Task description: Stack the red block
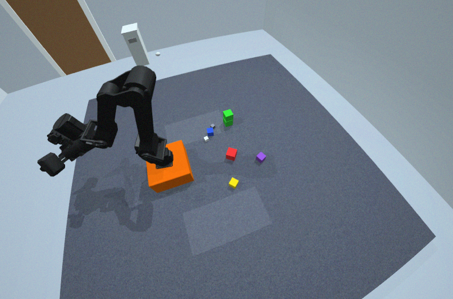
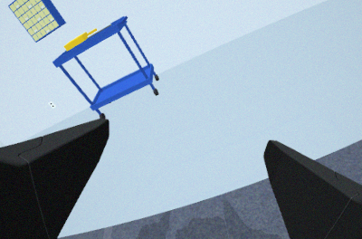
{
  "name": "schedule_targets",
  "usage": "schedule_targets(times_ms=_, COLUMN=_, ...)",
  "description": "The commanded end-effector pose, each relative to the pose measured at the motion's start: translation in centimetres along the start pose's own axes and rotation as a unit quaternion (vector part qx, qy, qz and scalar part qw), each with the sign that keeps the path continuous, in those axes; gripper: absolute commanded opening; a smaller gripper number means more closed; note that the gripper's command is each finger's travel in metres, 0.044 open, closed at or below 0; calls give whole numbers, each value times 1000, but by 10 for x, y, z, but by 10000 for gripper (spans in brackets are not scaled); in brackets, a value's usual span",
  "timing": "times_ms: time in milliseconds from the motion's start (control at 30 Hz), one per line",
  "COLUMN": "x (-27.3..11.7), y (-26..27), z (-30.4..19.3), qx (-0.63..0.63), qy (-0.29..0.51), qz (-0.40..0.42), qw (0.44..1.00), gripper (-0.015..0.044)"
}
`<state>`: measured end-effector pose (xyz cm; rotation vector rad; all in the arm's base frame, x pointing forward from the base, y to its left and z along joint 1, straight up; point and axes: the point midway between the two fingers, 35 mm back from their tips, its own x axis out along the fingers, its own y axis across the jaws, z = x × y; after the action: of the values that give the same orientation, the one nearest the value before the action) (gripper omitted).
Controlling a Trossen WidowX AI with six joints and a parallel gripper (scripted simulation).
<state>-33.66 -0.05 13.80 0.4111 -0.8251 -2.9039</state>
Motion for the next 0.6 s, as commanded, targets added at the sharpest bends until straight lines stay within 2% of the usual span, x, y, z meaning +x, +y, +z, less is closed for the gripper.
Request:
schedule_targets(times_ms=0, x=0, y=-1, z=1, qx=1, qy=-1, qz=-2, qw=1000, gripper=426)
schedule_targets(times_ms=33, x=-1, y=-6, z=2, qx=3, qy=-2, qz=-9, qw=1000, gripper=440)
schedule_targets(times_ms=300, x=-15, y=-70, z=28, qx=41, qy=-30, qz=-118, qw=992, gripper=440)
schedule_targets(times_ms=567, x=-37, y=-116, z=36, qx=49, qy=-25, qz=-197, qw=979, gripper=440)
